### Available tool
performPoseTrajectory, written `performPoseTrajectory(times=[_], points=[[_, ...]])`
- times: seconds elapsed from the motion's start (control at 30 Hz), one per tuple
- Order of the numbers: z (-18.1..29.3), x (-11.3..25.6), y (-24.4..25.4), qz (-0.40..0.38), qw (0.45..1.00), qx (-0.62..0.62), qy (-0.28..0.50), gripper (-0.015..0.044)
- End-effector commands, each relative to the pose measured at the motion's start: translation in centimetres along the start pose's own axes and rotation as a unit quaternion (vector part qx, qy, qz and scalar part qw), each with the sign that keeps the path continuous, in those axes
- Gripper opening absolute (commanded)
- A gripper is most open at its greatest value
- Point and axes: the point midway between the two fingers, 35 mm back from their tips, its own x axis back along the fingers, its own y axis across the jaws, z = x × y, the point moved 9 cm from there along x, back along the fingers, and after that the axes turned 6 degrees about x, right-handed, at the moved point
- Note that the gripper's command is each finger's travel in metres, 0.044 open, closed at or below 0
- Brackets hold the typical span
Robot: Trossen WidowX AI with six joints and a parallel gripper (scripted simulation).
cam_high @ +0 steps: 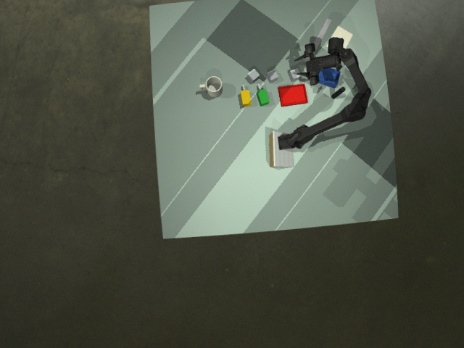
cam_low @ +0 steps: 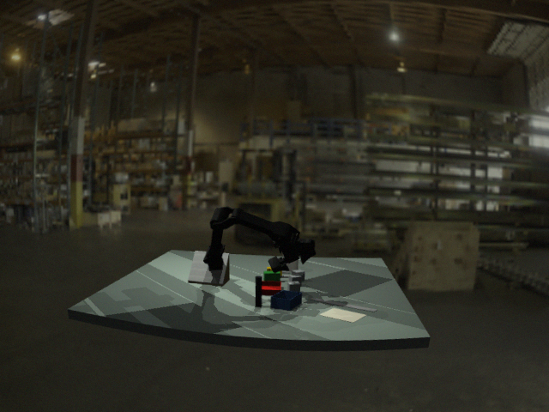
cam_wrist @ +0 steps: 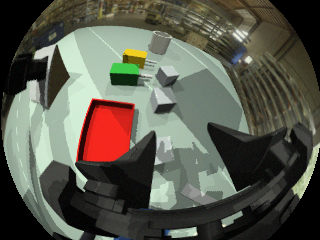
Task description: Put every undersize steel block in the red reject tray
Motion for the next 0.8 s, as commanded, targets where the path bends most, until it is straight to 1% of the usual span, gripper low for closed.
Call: performPoseTrajectory(times=[0.0, 0.07, 0.17, 0.27, 0.33, 0.37, 0.4, 0.43, 0.77], points=[[-4.1, -5.8, -2.1, -0.128, 0.984, 0.120, -0.021, 0.0300], [-6.7, -8.5, -2.9, -0.193, 0.962, 0.189, -0.025, 0.0300], [-10.6, -12.3, -3.4, -0.289, 0.909, 0.300, -0.028, 0.0300], [-14.3, -15.7, -3.1, -0.378, 0.830, 0.409, -0.026, 0.0300], [-17.1, -17.9, -2.3, -0.436, 0.760, 0.482, -0.025, 0.0300], [-18.2, -18.7, -1.9, -0.457, 0.729, 0.509, -0.023, 0.0300], [-18.8, -19.2, -1.6, -0.470, 0.710, 0.525, -0.022, 0.0300], [-19.0, -19.3, -1.6, -0.474, 0.703, 0.530, -0.022, 0.0300], [-19.1, -19.3, -1.4, -0.474, 0.703, 0.530, -0.022, 0.0300]])
